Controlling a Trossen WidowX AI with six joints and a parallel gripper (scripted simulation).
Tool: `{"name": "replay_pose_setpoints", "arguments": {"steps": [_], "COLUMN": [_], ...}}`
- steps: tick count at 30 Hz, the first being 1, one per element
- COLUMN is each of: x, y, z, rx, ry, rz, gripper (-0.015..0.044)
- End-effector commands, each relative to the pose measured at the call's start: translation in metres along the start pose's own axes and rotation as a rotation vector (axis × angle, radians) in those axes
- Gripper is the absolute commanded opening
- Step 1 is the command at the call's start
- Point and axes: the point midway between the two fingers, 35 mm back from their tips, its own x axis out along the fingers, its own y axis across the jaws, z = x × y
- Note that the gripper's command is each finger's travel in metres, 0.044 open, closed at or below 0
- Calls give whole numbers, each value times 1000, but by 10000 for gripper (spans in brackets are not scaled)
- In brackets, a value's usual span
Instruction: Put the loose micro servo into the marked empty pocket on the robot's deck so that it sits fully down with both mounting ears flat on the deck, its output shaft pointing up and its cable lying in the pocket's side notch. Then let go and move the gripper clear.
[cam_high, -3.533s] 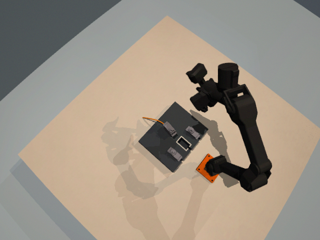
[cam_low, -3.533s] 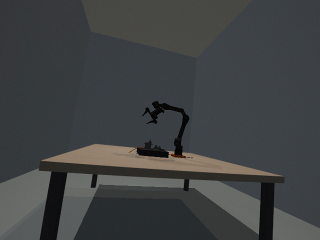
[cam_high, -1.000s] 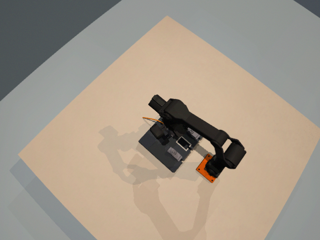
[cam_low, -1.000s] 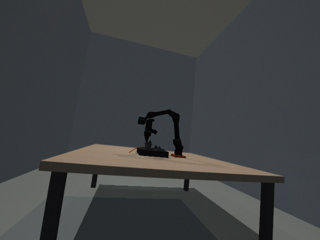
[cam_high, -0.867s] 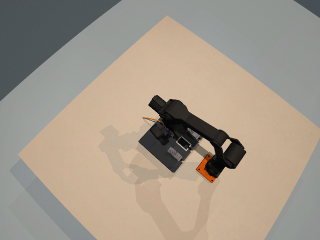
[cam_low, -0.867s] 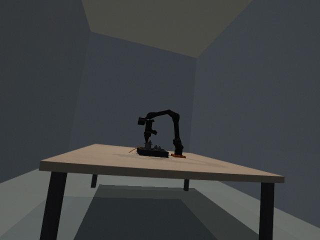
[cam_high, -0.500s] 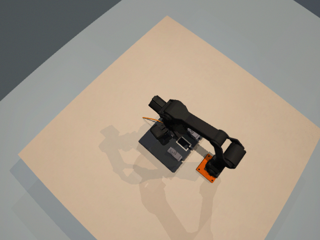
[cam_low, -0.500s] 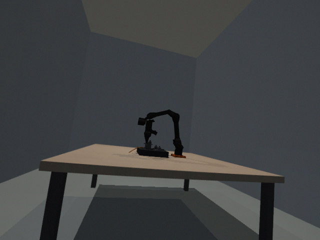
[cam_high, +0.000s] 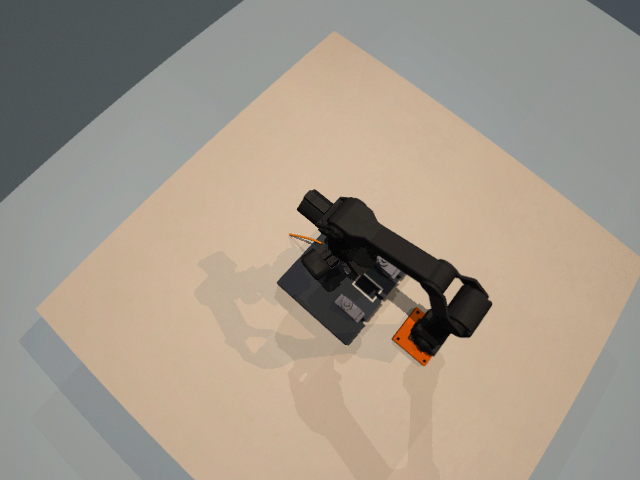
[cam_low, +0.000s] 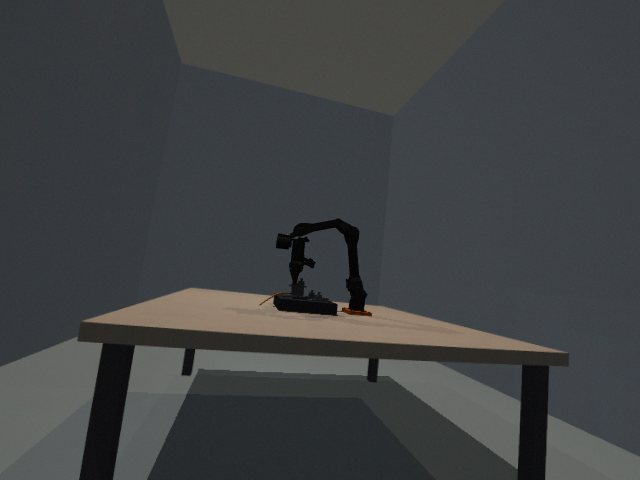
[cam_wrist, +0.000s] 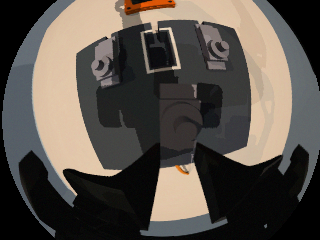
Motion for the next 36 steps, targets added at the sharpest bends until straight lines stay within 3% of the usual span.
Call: {"name": "replay_pose_setpoints", "arguments": {"steps": [1, 27, 36], "x": [-17, -18, -18], "y": [0, 2, 2], "z": [2, 19, 19], "rx": [-5, 1, 251], "ry": [19, 17, 17], "rz": [-1, -1, -3], "gripper": [0, 0, 0]}}
